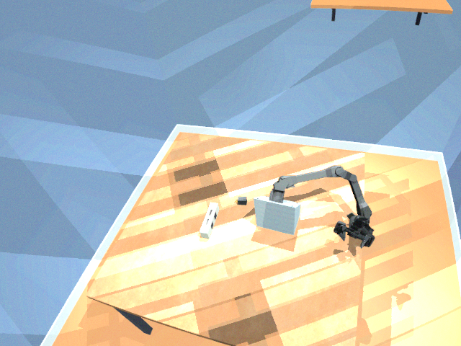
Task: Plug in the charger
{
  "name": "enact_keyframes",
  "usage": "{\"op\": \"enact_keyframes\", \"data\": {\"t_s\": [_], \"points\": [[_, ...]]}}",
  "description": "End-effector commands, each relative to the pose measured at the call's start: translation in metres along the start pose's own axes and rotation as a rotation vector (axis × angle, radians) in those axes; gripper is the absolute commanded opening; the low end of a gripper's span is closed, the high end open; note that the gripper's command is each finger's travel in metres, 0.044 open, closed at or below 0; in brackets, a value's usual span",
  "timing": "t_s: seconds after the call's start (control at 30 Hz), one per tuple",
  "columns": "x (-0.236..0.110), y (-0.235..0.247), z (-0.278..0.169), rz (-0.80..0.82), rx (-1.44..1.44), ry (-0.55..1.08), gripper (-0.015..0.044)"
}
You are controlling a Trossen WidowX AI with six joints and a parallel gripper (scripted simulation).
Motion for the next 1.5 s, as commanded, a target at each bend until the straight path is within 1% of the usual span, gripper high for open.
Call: {"op": "enact_keyframes", "data": {"t_s": [0.0,0.03,0.3,1.47], "points": [[0.000,0.000,0.000,0.001,0.000,0.000,0.0426],[-0.001,0.000,0.000,0.002,-0.002,0.001,0.0440],[-0.018,0.001,0.005,0.048,-0.037,0.010,0.0440],[-0.117,-0.008,0.023,0.326,-0.250,0.034,0.0440]]}}
Point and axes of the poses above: the point midway between the two fingers, 35 mm back from their tips, its own x axis out along the fingers, its own y axis across the jaws, z = x × y, the point moved 3 cm from there along -x, back along the fingers, and after that the axes turned 15 degrees about -x, right-handed, at the moved point
